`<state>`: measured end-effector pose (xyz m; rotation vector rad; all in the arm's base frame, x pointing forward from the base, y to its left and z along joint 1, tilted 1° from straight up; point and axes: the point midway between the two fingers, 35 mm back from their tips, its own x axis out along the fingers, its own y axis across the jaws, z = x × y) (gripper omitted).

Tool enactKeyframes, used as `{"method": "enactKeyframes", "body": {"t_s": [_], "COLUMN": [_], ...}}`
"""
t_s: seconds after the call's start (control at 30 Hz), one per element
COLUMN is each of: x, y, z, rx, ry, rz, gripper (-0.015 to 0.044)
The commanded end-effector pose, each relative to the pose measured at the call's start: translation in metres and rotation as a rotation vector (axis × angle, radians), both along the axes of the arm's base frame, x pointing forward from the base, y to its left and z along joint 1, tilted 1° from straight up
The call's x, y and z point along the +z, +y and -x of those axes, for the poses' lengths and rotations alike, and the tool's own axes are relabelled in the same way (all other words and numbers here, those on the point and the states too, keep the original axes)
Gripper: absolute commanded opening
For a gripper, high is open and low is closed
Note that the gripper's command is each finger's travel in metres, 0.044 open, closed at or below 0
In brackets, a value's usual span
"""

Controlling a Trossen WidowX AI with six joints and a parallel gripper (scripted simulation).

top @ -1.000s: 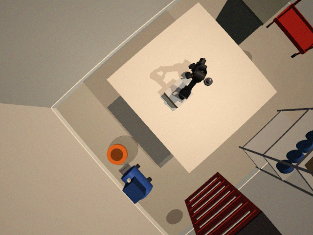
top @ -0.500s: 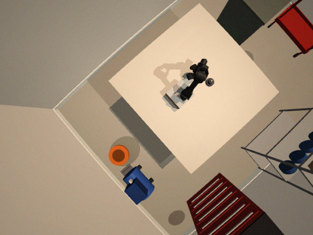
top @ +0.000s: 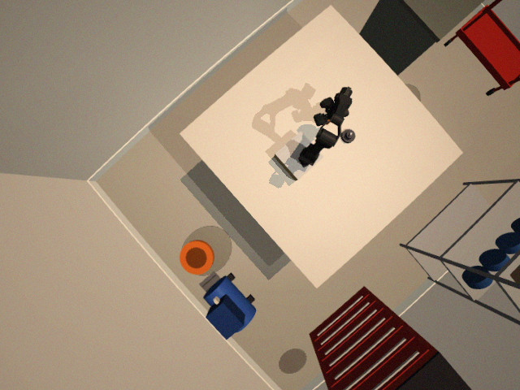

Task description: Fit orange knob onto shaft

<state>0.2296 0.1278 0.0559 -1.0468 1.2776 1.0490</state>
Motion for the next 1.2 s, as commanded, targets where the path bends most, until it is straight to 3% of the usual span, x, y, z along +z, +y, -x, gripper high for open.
{"method": "enactKeyframes", "body": {"t_s": [0.0,0.3,1.17], "x": [0.031,0.036,0.091], "y": [-0.002,-0.001,0.012], "z": [0.002,0.004,0.007], "rx": [0.004,0.000,-0.015], "ry": [-0.019,-0.065,-0.611], "rz": [-0.011,0.004,0.121], "gripper": [0.0000,0.0000,0.0000]}}
